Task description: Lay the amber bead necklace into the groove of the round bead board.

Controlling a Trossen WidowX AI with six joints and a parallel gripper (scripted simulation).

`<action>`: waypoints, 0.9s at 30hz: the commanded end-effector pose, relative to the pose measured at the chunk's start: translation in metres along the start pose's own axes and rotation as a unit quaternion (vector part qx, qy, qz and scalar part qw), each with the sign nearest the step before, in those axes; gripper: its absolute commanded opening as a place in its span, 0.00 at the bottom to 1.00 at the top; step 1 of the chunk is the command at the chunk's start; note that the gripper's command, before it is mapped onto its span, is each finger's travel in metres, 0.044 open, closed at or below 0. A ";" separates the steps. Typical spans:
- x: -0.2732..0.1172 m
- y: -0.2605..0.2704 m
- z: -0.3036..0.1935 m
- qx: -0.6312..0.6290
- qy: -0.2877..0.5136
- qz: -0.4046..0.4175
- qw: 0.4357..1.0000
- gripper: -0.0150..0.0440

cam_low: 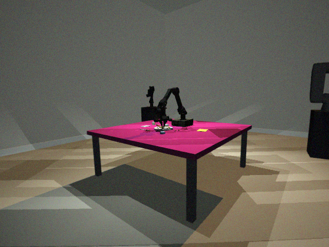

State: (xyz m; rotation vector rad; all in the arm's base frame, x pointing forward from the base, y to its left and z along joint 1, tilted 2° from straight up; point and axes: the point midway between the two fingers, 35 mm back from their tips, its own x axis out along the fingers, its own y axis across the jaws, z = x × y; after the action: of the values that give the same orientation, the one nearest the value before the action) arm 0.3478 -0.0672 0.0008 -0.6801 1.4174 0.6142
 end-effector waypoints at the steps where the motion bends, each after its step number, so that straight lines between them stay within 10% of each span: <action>1: 0.000 0.000 0.000 0.000 0.000 0.000 1.000 0.25; 27: -0.006 -0.012 0.007 0.004 0.001 -0.002 1.000 0.25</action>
State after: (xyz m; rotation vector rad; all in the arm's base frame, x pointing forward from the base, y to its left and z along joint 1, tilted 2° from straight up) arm 0.3568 -0.0690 0.0061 -0.6789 1.4188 0.6143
